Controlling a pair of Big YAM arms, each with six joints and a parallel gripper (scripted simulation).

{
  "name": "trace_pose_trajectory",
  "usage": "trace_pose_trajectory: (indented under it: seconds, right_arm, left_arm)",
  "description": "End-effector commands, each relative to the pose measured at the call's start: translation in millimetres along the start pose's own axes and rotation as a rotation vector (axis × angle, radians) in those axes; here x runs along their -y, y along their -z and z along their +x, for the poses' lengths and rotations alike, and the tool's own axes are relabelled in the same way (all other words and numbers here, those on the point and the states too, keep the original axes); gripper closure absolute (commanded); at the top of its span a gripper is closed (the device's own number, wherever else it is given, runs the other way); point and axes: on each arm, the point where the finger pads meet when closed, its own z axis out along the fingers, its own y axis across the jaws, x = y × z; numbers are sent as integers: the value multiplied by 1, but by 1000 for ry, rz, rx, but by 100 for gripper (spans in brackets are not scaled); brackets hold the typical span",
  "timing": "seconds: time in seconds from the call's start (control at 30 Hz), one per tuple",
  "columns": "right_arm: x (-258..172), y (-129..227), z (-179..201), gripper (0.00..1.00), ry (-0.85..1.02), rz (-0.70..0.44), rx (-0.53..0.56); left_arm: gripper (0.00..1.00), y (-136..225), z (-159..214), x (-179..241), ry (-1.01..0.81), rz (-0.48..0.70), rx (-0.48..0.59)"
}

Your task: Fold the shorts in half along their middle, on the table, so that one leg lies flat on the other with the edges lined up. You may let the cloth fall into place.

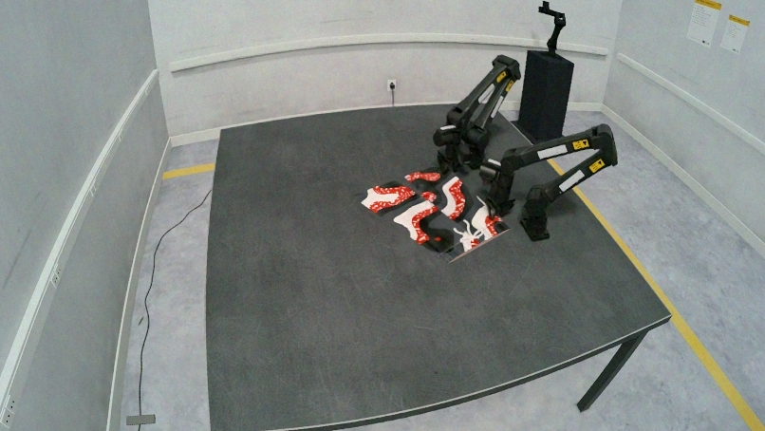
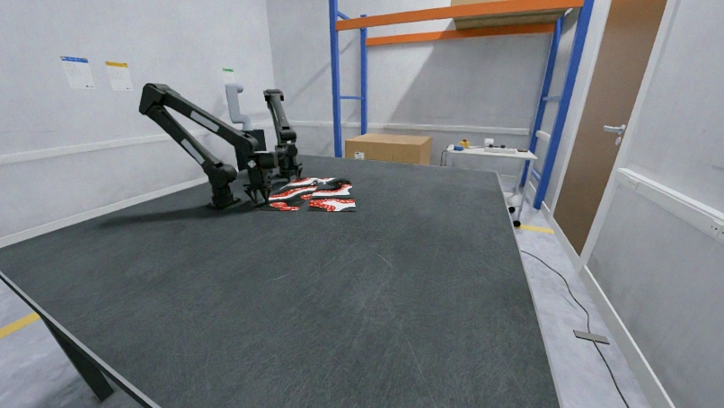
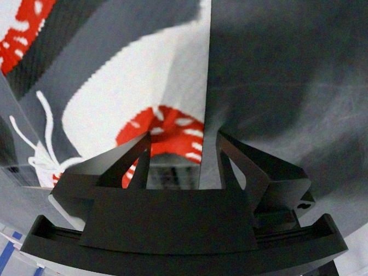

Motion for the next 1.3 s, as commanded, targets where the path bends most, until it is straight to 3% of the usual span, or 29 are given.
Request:
trace_pose_trajectory:
  seconds: [0.0,0.13,0.17,0.67,0.7,0.9,0.93,1.07,1.1,1.27]
  right_arm:
    - [-2,-5,-2,54,10,-5,-2]
    - [-2,-6,-2,54,5,-5,-2]
    - [-2,-6,-2,54,5,-5,-2]
    - [5,-8,3,54,1,10,-6]
    - [6,-8,3,54,1,11,-5]
    - [17,-3,1,54,0,29,-2]
    - [15,-4,2,64,0,26,-2]
    - [15,-4,2,64,0,26,-2]
    - [15,-4,2,64,0,26,-2]
    - [15,-4,2,64,0,26,-2]
  left_arm:
    - [44,-3,0,-1,4,4,4]
    - [44,-4,1,-1,5,2,4]
    - [54,-4,1,-1,7,2,3]
    - [54,-7,5,-7,6,-19,-8]
    - [64,-7,5,-7,8,-19,-8]
    - [64,-7,4,-7,8,-19,-8]
    - [64,-7,5,-9,7,-30,-11]
    - [64,-9,6,-12,6,-47,-17]
    - [75,-9,6,-11,7,-43,-18]
    - [75,-9,6,-12,7,-44,-16]
